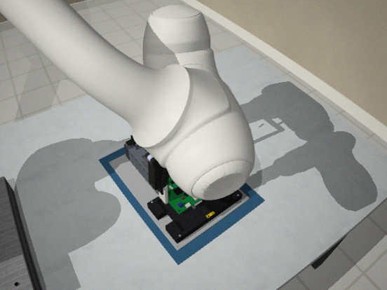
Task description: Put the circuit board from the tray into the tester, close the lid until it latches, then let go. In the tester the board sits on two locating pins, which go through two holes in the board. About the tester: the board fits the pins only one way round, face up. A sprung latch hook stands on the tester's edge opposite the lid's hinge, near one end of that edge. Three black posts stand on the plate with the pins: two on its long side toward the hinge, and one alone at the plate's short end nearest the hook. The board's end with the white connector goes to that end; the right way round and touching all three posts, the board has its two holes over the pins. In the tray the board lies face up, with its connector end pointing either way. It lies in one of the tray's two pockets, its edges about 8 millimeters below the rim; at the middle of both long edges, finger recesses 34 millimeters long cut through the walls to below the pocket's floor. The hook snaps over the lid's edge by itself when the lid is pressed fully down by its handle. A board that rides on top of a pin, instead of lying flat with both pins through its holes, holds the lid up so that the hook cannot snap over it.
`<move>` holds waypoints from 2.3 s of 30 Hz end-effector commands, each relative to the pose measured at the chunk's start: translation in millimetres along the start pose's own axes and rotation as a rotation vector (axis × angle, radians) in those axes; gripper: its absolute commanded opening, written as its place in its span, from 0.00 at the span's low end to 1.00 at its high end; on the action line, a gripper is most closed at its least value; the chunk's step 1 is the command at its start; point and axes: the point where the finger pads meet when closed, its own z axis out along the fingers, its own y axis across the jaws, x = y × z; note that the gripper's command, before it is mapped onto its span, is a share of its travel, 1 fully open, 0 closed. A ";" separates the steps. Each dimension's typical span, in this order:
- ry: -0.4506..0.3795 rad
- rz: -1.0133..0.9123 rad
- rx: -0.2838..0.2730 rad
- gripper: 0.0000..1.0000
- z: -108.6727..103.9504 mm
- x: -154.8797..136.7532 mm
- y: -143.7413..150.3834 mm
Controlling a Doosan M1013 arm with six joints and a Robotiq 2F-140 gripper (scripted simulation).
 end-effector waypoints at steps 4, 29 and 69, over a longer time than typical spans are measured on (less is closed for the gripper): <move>-0.006 -0.003 -0.001 0.46 -3.9 -1.9 2.8; -0.006 -0.023 -0.001 0.46 -3.9 -1.9 2.8; -0.007 -0.339 0.000 0.46 -3.9 -1.9 2.8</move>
